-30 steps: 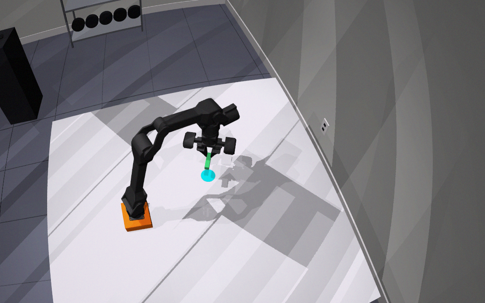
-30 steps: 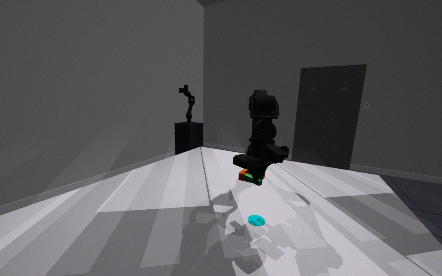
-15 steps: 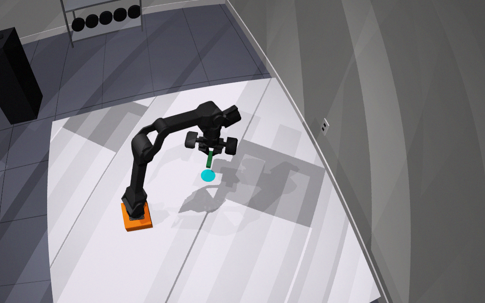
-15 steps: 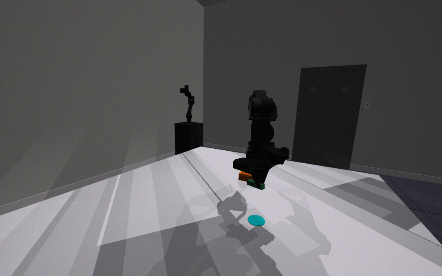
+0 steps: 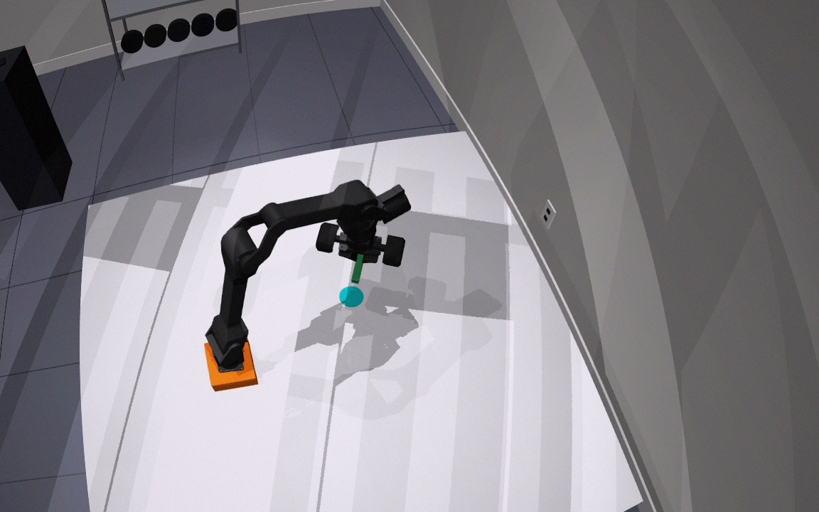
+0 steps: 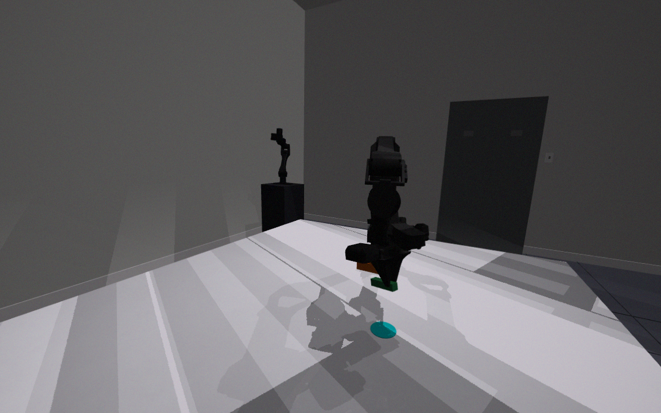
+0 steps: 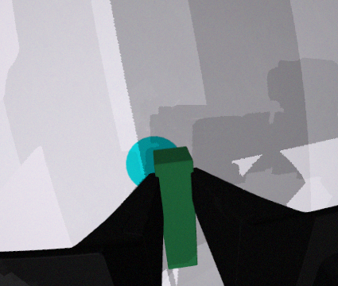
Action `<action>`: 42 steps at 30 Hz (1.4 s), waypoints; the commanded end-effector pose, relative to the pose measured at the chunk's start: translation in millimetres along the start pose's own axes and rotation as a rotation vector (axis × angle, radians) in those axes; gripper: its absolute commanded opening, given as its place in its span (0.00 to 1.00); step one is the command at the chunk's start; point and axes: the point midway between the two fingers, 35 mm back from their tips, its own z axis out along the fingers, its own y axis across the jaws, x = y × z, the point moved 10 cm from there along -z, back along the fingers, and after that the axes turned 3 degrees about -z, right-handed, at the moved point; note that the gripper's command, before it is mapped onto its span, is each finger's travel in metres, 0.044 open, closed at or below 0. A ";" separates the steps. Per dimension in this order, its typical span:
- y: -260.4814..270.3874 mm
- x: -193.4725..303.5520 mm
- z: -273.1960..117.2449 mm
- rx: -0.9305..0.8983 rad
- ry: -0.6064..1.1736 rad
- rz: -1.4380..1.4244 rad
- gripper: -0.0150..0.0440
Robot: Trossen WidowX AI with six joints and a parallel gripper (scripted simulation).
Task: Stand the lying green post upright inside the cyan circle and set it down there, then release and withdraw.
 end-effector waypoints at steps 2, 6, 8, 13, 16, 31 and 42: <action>-2.1 2.2 3.0 -0.001 -0.035 0.017 0.29; -4.1 3.7 5.8 -0.001 -0.065 0.028 0.29; -5.1 4.5 7.2 -0.001 -0.080 0.033 0.29; -7.5 6.6 10.5 0.000 -0.117 0.046 0.29; -8.9 7.9 12.4 0.001 -0.139 0.053 0.29; -15.4 14.8 21.5 0.003 -0.249 0.085 0.29; -19.5 20.5 27.4 0.004 -0.329 0.103 0.29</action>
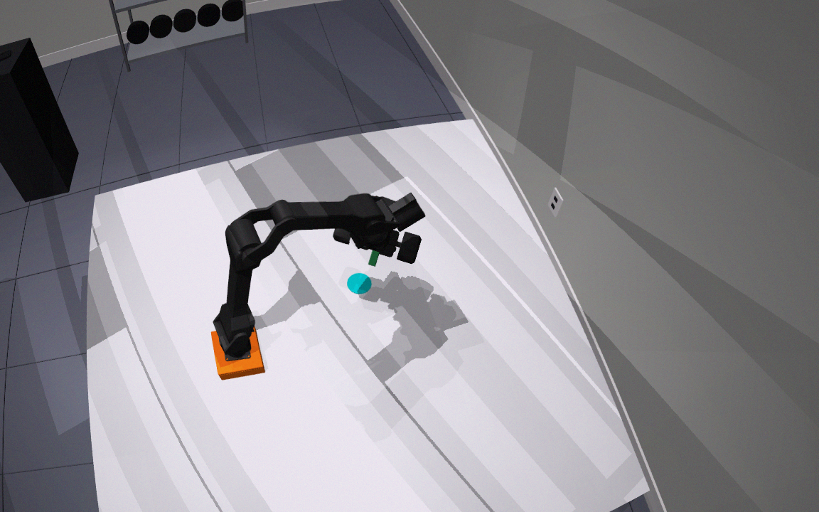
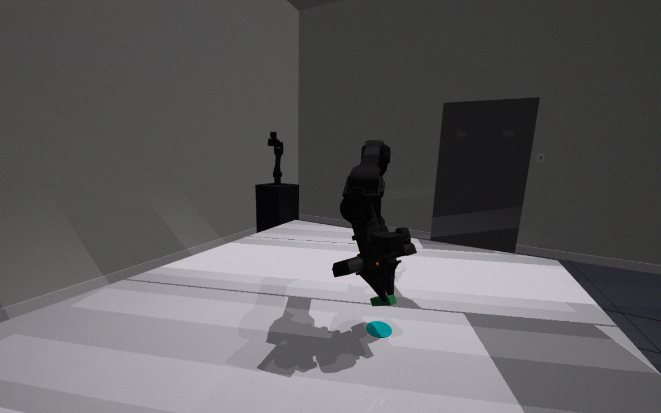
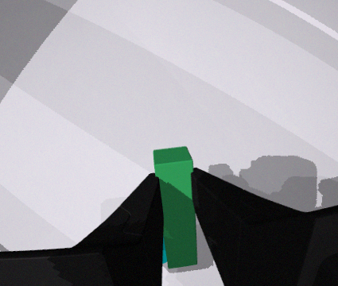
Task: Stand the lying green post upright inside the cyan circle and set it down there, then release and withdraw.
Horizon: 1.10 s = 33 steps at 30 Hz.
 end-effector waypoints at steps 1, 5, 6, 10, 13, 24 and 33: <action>-1.2 2.6 0.8 -0.002 -0.028 0.009 0.29; -2.7 5.1 2.0 -0.002 -0.056 0.015 0.29; -3.1 5.7 2.3 -0.002 -0.064 0.016 0.29; -4.5 8.3 3.5 -0.002 -0.092 0.021 0.29; -5.5 10.3 4.3 -0.002 -0.113 0.025 0.29; -8.8 17.8 6.7 -0.002 -0.191 0.034 0.29; -10.9 24.1 8.2 -0.003 -0.253 0.039 0.29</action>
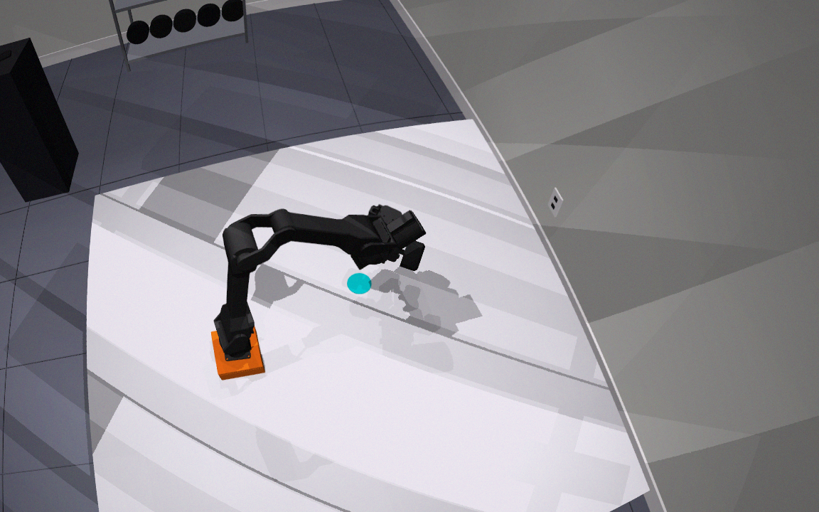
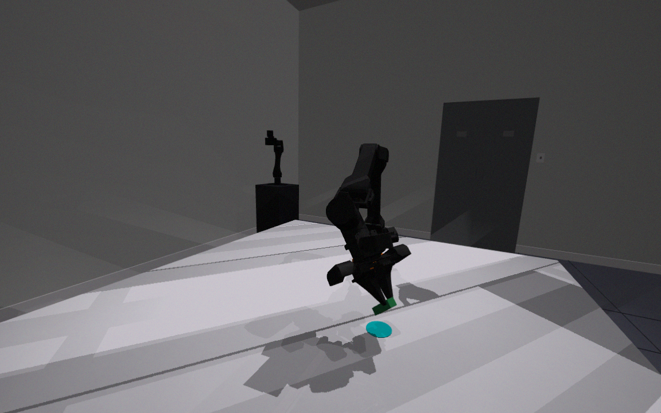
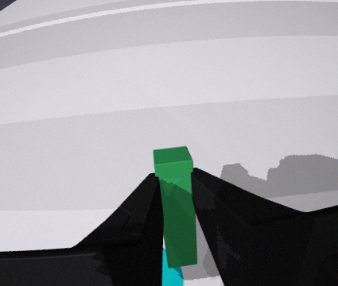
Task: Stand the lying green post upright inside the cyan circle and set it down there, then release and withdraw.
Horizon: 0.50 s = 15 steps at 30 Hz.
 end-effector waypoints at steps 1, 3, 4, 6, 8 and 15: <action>-0.6 2.8 -0.5 -0.003 -0.026 0.005 0.29; -1.0 4.2 -0.6 -0.003 -0.040 0.006 0.29; -1.3 4.9 -0.6 -0.003 -0.047 0.006 0.29; -1.7 6.4 -0.7 -0.004 -0.060 0.007 0.29; -2.1 7.8 -0.9 -0.004 -0.074 0.007 0.29; -3.2 13.0 -1.5 -0.007 -0.121 0.007 0.29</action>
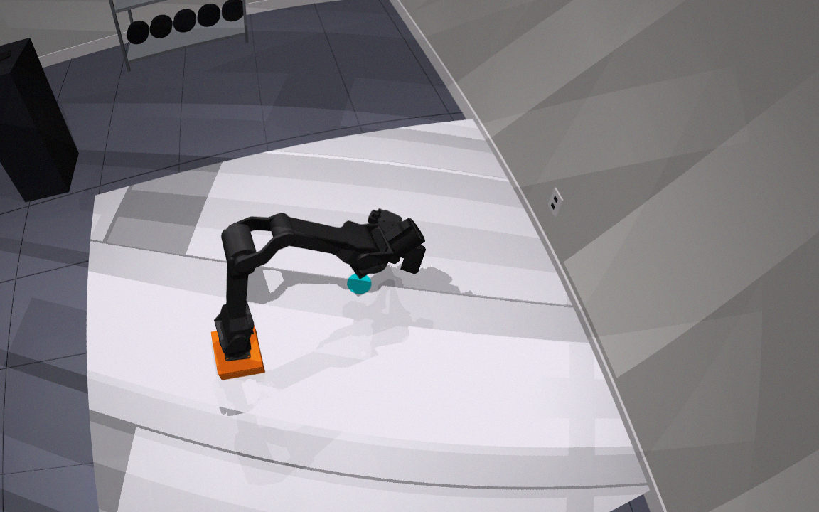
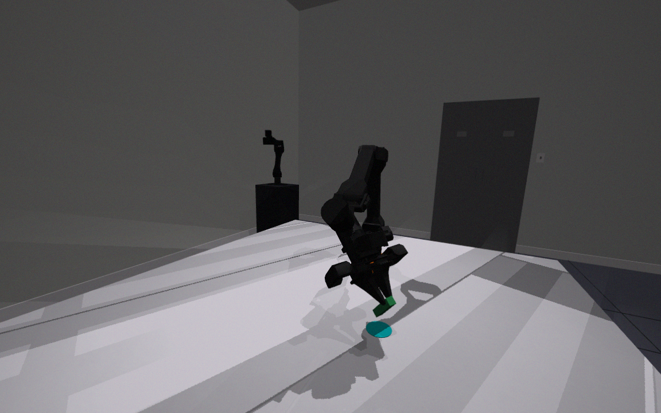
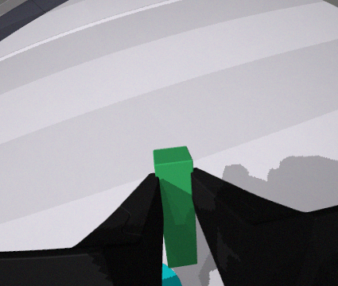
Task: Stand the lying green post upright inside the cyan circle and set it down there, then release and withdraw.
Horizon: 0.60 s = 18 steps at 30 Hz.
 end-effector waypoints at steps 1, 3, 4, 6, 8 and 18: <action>-0.3 2.8 -1.1 -0.003 -0.026 0.004 0.29; -0.6 4.2 -1.5 -0.003 -0.039 0.004 0.29; -0.8 4.9 -1.7 -0.003 -0.045 0.004 0.29; -1.2 6.2 -2.1 -0.003 -0.058 0.005 0.29; -1.5 7.6 -2.6 -0.003 -0.071 0.005 0.29; -2.8 14.6 -5.3 -0.005 -0.135 0.005 0.29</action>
